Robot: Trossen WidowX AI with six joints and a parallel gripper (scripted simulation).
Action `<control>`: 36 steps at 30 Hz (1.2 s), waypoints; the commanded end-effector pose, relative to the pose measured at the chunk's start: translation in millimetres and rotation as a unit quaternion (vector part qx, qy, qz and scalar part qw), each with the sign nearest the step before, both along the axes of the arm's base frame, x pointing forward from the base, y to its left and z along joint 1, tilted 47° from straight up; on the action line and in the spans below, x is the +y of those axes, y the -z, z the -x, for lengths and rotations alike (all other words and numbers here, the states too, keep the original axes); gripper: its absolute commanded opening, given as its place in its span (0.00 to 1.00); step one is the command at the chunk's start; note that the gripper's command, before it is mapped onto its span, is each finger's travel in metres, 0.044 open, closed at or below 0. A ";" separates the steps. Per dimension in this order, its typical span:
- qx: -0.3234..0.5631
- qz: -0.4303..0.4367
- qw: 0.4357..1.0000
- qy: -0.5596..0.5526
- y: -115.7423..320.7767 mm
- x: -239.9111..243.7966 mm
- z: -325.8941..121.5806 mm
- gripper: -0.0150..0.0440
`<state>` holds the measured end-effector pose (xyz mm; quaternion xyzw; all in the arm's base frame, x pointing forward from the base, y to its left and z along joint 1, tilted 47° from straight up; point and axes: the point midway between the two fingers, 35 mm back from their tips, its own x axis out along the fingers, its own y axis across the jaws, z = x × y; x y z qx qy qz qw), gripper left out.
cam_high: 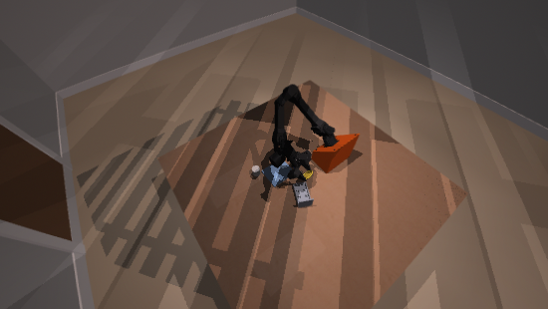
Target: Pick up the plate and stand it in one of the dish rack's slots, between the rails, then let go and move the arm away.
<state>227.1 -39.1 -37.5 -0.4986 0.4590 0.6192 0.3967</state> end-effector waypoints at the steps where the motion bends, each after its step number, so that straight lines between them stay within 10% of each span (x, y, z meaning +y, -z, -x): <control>1: -0.024 -0.033 0.999 0.026 4.8 -2.0 0.5 0.25; 36: -0.305 -0.215 0.903 0.215 3.9 -50.0 -4.5 0.25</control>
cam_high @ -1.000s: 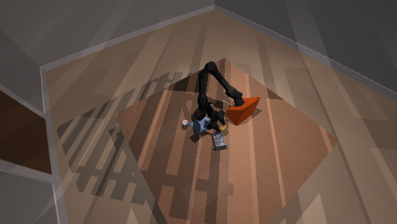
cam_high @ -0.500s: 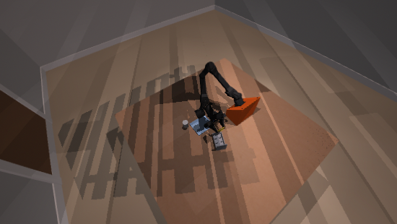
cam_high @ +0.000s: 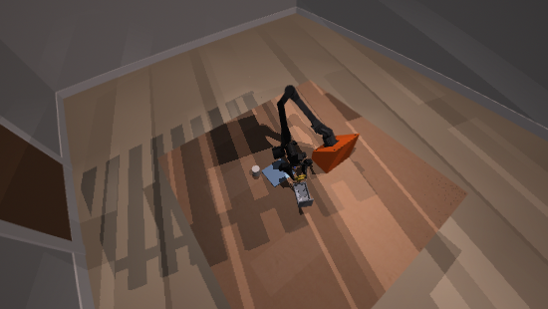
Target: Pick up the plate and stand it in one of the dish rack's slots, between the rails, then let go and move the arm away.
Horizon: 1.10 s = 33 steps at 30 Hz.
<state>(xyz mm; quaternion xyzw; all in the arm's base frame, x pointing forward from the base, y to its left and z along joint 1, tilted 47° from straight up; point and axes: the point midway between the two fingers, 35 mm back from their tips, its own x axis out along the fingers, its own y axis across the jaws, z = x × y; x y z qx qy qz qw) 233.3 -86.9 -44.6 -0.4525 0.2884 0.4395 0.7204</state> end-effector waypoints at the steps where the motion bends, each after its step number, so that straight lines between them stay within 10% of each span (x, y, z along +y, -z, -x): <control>1: -0.038 -0.012 0.999 0.016 -4.1 -3.6 2.0 0.25; 33: -0.045 -0.010 0.999 0.018 15.5 11.6 -14.2 0.25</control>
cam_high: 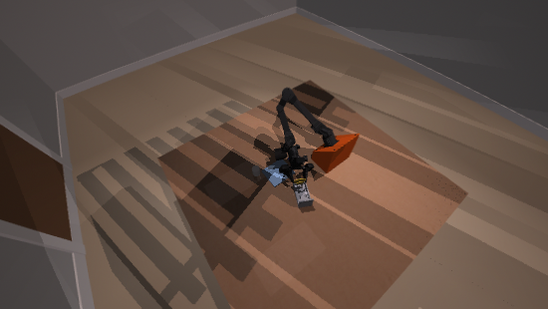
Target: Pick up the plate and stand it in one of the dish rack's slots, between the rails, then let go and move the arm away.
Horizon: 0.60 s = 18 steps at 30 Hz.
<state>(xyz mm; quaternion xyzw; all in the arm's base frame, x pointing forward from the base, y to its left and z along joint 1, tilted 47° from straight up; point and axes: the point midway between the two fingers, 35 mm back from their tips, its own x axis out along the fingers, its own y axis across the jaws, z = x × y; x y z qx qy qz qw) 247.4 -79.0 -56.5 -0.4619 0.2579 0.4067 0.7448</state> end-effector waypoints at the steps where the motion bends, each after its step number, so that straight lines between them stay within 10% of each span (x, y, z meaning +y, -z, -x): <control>1: 0.002 -0.001 1.000 0.000 6.0 5.8 -1.6 0.25; 18: -0.004 0.001 1.000 -0.003 28.1 -0.4 -2.9 0.25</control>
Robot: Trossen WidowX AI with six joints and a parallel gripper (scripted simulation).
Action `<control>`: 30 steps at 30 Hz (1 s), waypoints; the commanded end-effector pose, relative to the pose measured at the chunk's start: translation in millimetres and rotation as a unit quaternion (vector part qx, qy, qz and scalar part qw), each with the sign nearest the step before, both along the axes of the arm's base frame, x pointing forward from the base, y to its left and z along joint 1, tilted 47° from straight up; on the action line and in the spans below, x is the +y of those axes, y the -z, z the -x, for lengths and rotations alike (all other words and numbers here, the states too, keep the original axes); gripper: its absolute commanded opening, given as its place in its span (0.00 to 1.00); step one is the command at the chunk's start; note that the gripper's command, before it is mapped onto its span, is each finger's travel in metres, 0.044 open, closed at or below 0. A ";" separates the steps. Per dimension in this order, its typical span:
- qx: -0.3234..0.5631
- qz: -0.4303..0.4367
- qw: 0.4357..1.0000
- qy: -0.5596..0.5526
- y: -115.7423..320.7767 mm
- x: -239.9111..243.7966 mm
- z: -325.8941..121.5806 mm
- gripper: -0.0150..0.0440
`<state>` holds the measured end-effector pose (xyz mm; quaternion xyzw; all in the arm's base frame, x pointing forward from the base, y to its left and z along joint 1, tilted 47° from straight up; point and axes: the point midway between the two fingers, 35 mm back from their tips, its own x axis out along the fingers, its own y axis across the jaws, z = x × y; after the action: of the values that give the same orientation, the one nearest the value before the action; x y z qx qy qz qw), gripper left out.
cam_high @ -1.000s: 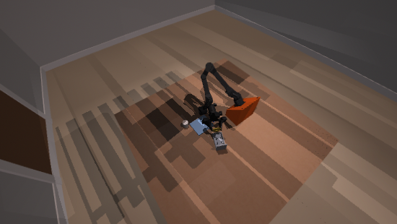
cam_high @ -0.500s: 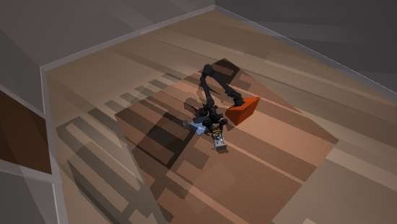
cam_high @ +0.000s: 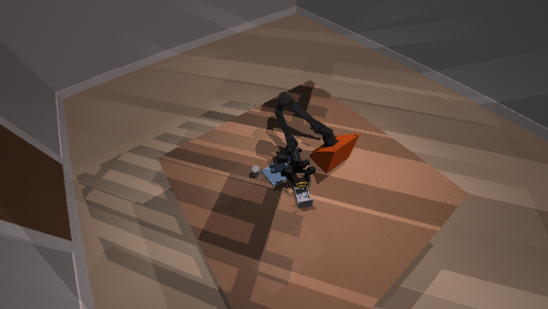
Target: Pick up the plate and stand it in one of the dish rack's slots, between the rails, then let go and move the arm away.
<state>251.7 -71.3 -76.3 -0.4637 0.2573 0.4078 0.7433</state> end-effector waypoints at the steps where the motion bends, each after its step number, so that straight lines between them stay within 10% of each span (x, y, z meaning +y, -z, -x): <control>1: -0.004 0.000 1.000 -0.001 9.4 -9.2 1.6 0.25; 15: 0.005 -0.001 1.000 0.005 8.2 -5.9 4.5 0.25; 30: 0.003 0.000 1.000 0.003 8.0 -6.4 3.9 0.92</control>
<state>247.7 -77.8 -84.3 -0.4617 0.2613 0.4070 0.7436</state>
